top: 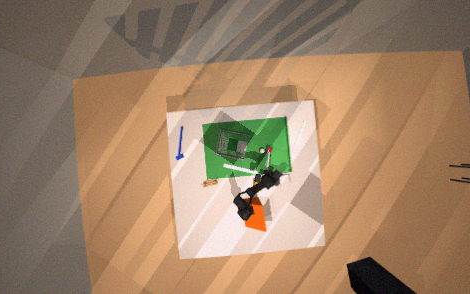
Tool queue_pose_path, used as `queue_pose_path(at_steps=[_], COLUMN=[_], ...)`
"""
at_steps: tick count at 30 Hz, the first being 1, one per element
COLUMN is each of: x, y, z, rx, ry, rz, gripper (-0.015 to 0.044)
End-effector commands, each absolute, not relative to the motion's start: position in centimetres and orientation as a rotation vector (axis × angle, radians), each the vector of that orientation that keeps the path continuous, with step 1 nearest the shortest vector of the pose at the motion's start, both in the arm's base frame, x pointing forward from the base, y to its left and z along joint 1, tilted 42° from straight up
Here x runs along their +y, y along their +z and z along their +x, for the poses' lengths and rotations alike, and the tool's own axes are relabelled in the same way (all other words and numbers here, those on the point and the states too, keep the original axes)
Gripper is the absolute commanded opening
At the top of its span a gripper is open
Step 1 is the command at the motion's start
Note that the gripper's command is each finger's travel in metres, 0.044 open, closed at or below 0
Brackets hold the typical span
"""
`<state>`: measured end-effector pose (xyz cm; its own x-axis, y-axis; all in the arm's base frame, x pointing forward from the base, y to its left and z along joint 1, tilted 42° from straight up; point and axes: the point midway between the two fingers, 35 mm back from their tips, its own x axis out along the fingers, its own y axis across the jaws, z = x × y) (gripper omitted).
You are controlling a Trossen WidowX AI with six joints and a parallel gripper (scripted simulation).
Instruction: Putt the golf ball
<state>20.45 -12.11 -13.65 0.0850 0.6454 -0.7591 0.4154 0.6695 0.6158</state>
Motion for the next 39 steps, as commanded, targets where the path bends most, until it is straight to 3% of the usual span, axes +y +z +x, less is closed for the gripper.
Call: queue_pose_path(at_steps=[1,24,33,39], x=[-12.2,-13.6,-6.3,-4.7], y=[-13.6,-15.4,-8.4,-7.2], z=[20.5,19.4,24.7,25.1], rx=[1.539,1.538,1.532,1.532], ry=[0.212,0.205,0.206,0.215], rz=[0.910,0.920,0.917,0.921], gripper=[0.0000,0.0000,0.0000,0.0000])
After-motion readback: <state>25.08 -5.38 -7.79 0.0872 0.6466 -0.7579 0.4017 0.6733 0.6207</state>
